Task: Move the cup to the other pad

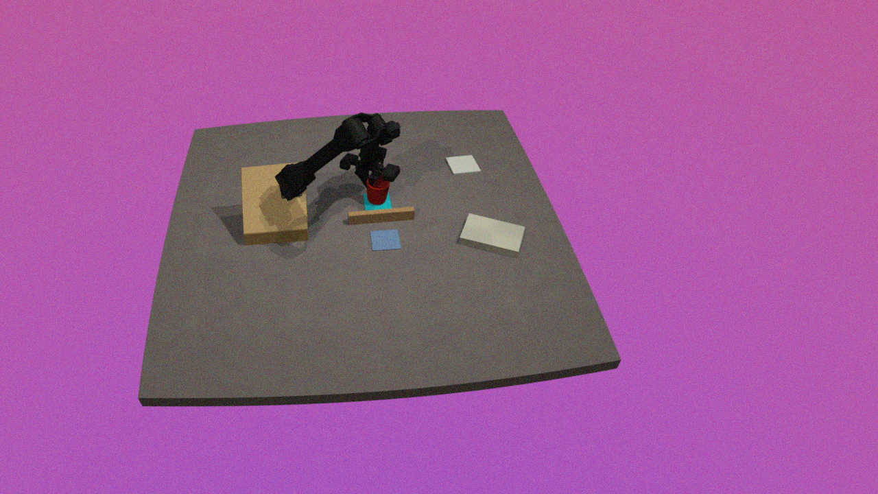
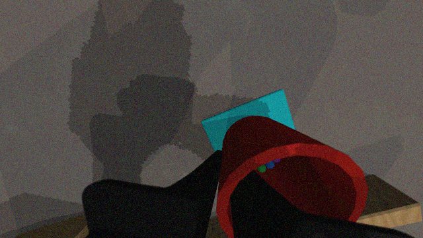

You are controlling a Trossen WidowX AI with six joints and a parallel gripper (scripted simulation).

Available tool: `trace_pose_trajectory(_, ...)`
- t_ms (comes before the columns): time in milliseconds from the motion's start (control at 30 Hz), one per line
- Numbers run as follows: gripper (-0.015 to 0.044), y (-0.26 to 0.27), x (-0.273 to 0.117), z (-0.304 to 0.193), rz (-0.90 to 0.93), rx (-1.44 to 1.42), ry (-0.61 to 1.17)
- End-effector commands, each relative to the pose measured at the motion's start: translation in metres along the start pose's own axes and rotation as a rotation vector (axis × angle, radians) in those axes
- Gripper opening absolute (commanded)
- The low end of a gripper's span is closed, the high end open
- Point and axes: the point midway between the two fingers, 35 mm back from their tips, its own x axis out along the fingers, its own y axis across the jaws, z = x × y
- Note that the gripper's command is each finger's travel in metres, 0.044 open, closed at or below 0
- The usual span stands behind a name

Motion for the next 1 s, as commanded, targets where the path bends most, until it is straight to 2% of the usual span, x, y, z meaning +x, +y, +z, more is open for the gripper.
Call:
trace_pose_trajectory(0, 0.0000, 0.000, 0.000, 0.000, 0.000, 0.001, -0.001)
trace_pose_trajectory(233, 0.0000, 0.000, 0.000, 0.000, 0.000, 0.001, -0.001)
trace_pose_trajectory(400, 0.0128, 0.000, 0.000, 0.000, 0.000, 0.001, -0.001)
trace_pose_trajectory(967, 0.0128, 0.000, -0.017, 0.001, 0.001, -0.003, 0.000)
